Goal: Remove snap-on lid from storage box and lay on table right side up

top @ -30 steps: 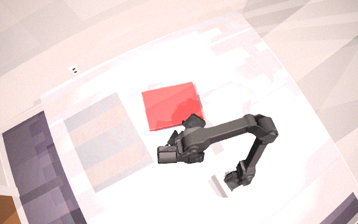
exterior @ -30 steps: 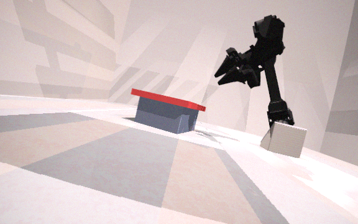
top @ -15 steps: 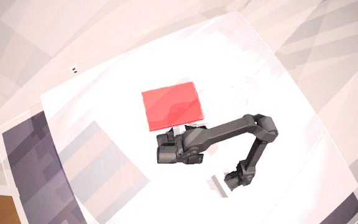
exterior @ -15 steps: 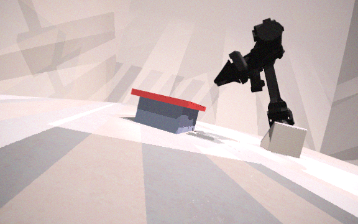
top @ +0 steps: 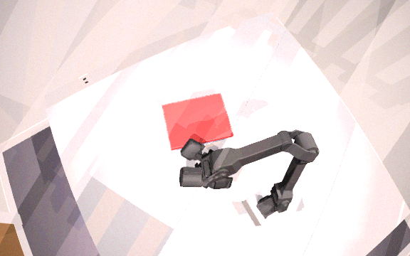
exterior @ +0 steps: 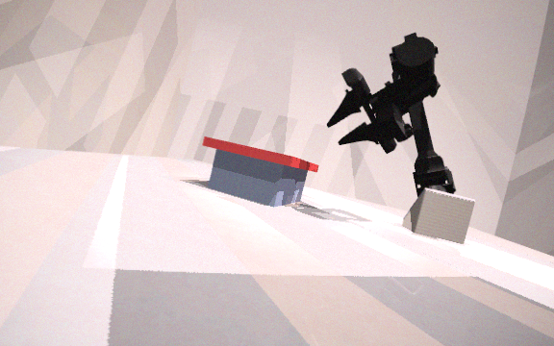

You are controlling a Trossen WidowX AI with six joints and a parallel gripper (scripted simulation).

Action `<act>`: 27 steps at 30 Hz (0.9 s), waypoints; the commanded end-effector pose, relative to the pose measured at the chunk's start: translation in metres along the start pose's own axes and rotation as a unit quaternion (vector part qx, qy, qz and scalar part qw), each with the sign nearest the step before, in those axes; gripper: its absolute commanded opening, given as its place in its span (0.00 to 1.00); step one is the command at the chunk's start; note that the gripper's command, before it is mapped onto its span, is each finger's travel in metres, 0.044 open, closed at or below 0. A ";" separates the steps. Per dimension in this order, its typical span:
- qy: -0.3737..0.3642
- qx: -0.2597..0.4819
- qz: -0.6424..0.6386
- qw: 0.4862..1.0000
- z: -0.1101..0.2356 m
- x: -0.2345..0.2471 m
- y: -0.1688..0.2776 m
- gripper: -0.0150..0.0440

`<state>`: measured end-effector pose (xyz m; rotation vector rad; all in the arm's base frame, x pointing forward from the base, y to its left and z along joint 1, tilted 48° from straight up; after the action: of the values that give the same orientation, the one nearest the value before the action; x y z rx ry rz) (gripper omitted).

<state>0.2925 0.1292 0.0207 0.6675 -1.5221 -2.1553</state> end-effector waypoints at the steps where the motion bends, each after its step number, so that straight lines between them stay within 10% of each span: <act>1: 0.011 -0.005 -0.451 0.893 -0.005 0.004 0.001 0.65; 27: 0.006 -0.018 -0.911 0.413 -0.014 0.014 -0.003 0.65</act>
<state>0.2901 0.1173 0.0084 2.1805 -1.0450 -2.9721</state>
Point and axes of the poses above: the point midway between the two fingers, 35 mm back from their tips, its own z axis back along the fingers, its own x axis across the jaws, y = z × x, the point moved 1 cm from there along z, back along the fingers, and after that the axes turned 11 degrees about -z, right-handed, at the moved point
